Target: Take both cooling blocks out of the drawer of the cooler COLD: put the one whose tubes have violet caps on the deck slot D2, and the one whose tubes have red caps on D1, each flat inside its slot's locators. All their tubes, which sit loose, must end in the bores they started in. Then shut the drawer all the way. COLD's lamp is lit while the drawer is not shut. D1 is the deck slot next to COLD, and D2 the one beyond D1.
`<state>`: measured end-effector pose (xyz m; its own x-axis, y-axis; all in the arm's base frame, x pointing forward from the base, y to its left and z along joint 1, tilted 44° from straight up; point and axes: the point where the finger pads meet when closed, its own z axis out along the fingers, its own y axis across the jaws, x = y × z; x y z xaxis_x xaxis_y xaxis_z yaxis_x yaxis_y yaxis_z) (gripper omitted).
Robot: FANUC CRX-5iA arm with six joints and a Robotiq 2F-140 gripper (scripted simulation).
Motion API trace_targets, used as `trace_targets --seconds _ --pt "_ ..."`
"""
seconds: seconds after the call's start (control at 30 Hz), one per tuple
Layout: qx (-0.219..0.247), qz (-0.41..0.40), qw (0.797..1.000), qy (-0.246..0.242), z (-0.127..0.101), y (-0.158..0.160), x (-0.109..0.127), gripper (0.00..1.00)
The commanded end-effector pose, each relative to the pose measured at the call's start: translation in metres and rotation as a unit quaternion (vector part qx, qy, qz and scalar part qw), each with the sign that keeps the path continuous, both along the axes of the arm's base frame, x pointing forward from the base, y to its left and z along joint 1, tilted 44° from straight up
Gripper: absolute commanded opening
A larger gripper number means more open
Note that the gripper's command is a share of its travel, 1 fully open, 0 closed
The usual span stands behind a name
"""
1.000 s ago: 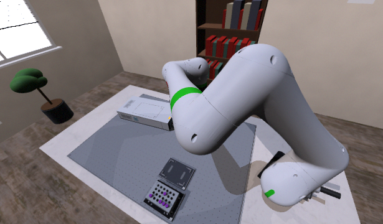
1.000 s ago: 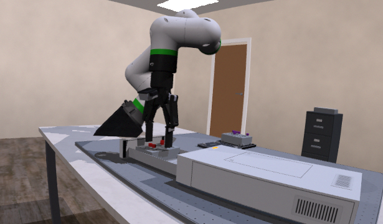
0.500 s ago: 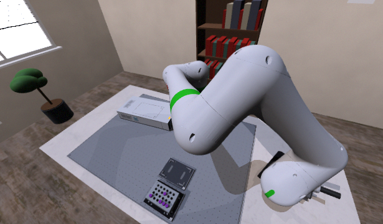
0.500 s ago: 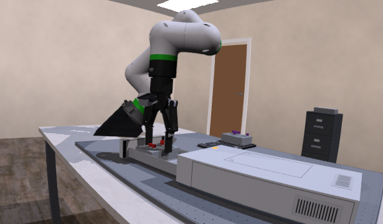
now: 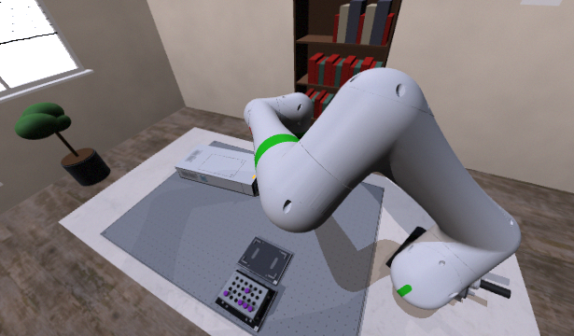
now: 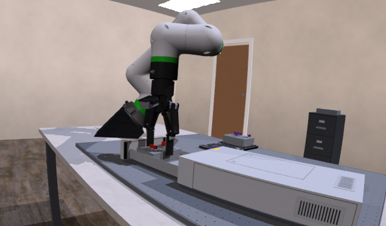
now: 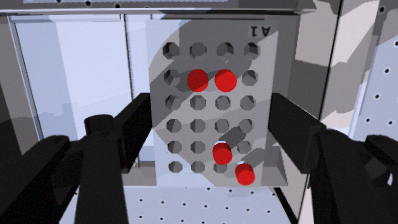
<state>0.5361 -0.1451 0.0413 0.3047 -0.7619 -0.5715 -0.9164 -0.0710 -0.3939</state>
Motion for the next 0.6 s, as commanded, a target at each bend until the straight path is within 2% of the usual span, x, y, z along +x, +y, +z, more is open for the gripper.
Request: trace_targets --seconds 0.0,0.57 --pt "-0.001 0.000 1.000 0.000 0.0005 -0.0009 0.0001 0.63" --pt "-0.001 0.000 1.000 0.000 0.0005 -0.0009 0.0001 0.40"
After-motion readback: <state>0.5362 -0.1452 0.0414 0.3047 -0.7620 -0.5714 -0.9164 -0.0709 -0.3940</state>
